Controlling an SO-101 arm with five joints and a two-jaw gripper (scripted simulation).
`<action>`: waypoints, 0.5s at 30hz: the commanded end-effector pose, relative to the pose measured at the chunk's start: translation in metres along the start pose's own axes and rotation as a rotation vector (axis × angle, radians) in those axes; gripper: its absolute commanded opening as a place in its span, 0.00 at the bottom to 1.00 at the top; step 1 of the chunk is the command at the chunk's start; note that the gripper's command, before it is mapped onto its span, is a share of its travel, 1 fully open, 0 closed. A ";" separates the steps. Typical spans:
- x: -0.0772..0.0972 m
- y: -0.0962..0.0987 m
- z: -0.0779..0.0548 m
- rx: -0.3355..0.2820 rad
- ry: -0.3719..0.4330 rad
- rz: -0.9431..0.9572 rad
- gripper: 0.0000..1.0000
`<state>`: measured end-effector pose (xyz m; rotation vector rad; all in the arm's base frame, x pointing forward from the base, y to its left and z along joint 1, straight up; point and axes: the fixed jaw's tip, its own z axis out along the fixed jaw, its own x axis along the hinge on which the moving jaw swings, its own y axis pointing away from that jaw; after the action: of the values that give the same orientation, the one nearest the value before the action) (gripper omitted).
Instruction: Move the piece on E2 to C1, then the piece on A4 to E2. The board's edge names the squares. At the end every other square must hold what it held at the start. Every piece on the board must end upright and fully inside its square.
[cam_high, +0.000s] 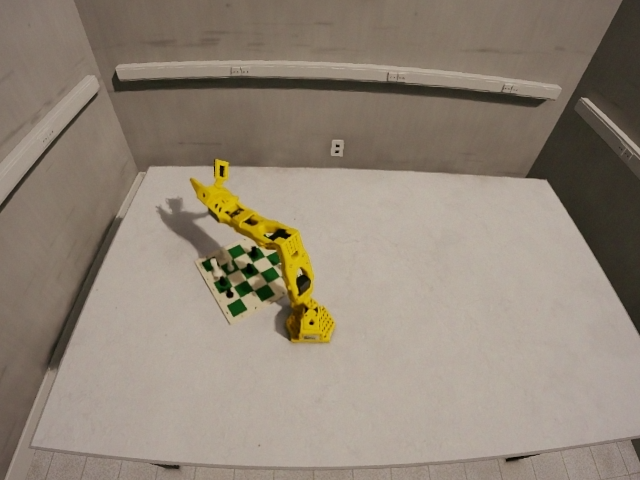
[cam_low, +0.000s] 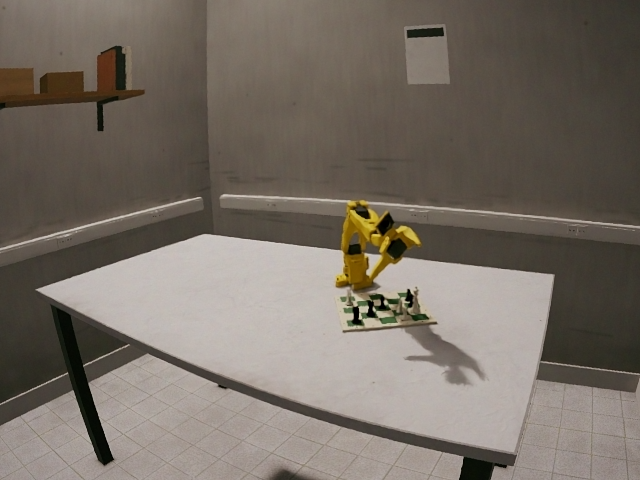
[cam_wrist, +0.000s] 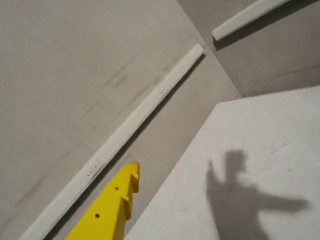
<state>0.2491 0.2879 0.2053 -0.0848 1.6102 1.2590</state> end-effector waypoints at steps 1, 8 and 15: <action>-0.003 0.010 -0.009 0.017 0.042 -0.038 0.89; -0.007 0.020 -0.023 0.039 0.090 -0.097 0.85; -0.010 0.029 -0.042 0.060 0.145 -0.164 0.80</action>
<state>0.2206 0.2712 0.2253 -0.2249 1.6999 1.1295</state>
